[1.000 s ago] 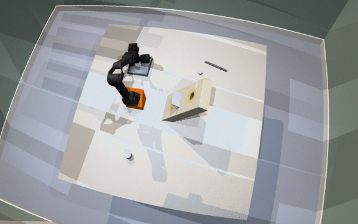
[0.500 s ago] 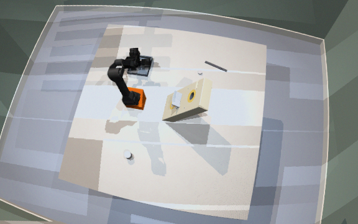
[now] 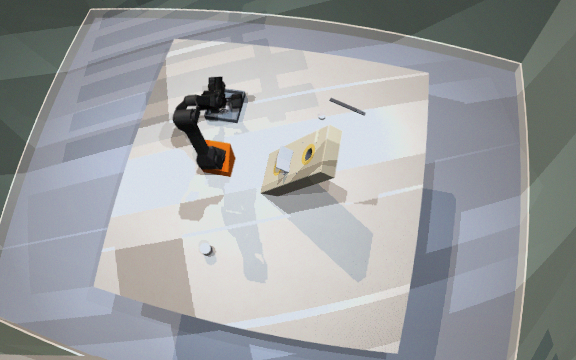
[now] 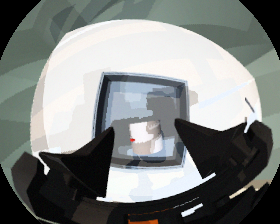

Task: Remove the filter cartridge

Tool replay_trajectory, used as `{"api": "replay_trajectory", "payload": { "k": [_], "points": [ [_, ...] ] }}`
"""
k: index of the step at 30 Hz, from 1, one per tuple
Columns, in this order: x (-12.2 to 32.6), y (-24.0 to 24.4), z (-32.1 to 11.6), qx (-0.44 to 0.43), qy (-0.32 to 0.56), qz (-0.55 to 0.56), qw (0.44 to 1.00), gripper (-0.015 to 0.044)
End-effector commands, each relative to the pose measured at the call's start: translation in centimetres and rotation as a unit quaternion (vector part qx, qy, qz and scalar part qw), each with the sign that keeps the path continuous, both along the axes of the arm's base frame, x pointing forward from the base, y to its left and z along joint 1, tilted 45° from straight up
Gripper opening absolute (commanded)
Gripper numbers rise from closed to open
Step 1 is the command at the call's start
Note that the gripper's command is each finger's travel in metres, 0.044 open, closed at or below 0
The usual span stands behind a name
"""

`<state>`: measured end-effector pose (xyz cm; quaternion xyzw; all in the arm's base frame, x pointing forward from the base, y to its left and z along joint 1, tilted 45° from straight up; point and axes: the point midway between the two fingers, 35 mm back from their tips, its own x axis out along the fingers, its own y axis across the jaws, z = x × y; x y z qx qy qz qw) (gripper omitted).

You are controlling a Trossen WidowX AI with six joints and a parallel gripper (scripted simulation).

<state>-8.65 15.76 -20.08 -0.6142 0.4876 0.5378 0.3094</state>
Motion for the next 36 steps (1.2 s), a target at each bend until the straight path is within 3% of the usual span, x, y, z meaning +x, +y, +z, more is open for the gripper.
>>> {"api": "replay_trajectory", "payload": {
  "k": [1, 9, 36],
  "points": [
    [0.0, 0.0, 0.0, 0.000, 0.000, 0.000, 1.000, 0.0440],
    [-0.9, 4.8, 5.1, 0.001, 0.000, 0.000, 1.000, 0.0440],
    [-1.0, 4.3, 4.0, 0.005, 0.002, -0.003, 1.000, 0.0440]
  ]
}}
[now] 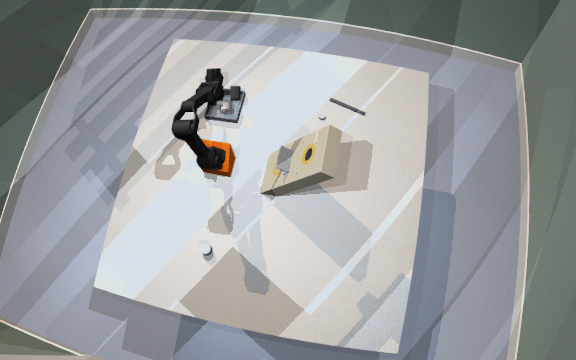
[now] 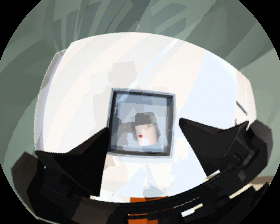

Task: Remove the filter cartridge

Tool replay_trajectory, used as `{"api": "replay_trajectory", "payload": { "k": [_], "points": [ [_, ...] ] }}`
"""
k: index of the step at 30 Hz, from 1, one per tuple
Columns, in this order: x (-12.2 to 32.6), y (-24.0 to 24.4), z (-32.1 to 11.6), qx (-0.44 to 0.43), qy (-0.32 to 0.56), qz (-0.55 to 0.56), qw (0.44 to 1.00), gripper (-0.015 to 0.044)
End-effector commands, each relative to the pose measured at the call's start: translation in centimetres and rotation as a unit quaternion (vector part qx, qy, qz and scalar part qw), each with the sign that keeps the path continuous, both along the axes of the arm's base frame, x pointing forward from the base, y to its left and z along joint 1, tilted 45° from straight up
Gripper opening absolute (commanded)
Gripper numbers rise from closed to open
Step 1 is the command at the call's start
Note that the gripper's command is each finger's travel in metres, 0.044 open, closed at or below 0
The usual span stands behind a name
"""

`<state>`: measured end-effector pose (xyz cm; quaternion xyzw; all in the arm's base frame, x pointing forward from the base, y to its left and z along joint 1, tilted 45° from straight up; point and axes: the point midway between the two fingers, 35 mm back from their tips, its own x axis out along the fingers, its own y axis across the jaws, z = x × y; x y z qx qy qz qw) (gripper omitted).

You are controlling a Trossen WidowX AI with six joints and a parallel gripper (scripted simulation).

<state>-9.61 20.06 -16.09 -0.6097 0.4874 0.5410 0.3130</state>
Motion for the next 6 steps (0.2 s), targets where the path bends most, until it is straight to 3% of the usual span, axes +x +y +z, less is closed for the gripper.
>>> {"api": "replay_trajectory", "payload": {
  "k": [1, 6],
  "points": [
    [0.00, -0.02, -0.02, 0.000, 0.000, 0.000, 1.000, 0.0440],
    [0.00, -0.02, -0.02, 0.000, 0.000, 0.000, 1.000, 0.0440]
  ]
}}
